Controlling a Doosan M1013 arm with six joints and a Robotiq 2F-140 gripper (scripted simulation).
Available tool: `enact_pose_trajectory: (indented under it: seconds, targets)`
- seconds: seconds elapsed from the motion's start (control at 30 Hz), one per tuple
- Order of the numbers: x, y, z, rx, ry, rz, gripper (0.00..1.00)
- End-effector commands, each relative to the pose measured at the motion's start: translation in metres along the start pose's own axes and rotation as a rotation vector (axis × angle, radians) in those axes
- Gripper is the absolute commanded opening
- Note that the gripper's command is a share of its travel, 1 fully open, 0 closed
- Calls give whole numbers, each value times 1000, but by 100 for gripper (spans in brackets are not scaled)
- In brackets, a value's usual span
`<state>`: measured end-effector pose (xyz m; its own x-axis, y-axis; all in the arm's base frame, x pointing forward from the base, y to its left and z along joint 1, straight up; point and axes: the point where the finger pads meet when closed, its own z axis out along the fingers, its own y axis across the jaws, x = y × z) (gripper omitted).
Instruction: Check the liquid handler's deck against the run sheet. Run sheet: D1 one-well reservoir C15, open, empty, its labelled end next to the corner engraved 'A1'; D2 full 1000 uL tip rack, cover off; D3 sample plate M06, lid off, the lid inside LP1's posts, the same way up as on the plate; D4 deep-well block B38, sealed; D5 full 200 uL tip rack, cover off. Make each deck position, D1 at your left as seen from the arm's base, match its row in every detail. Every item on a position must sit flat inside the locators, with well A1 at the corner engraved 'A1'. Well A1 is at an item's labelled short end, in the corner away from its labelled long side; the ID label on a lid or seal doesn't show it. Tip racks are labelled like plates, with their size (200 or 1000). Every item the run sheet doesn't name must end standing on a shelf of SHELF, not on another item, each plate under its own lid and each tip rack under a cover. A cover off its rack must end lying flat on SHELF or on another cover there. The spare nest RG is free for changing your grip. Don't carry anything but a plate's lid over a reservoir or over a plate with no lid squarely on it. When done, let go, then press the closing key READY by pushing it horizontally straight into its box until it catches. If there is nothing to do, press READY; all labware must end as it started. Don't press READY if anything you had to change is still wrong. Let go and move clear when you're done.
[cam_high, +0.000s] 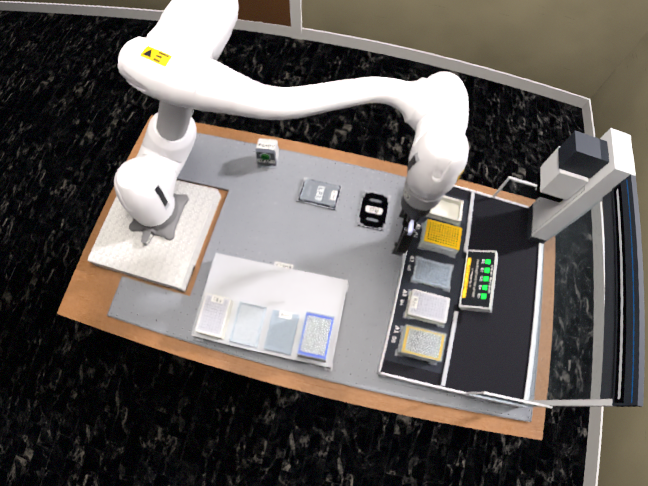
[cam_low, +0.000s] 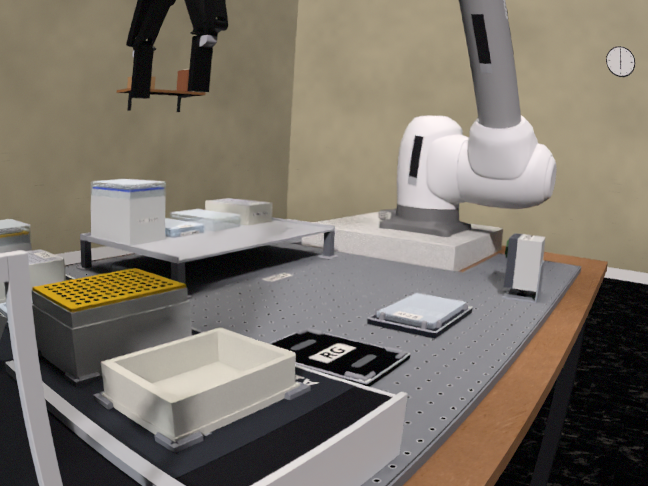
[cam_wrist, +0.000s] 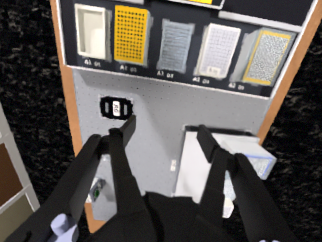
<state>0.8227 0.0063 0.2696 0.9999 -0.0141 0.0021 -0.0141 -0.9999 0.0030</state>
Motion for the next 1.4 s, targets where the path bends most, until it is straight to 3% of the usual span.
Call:
enact_pose_trajectory:
  seconds: [0.0, 0.5, 0.83, 1.1, 1.37]
  targets:
    - [0, 0, -5, 1, 2, 27, 66]
    - [0, -60, -5, 1, 2, 26, 66]
    - [0, -82, -5, 1, 2, 27, 66]
    - [0, -122, -5, 1, 2, 27, 66]
    - [15, -124, -5, 1, 2, 27, 66]
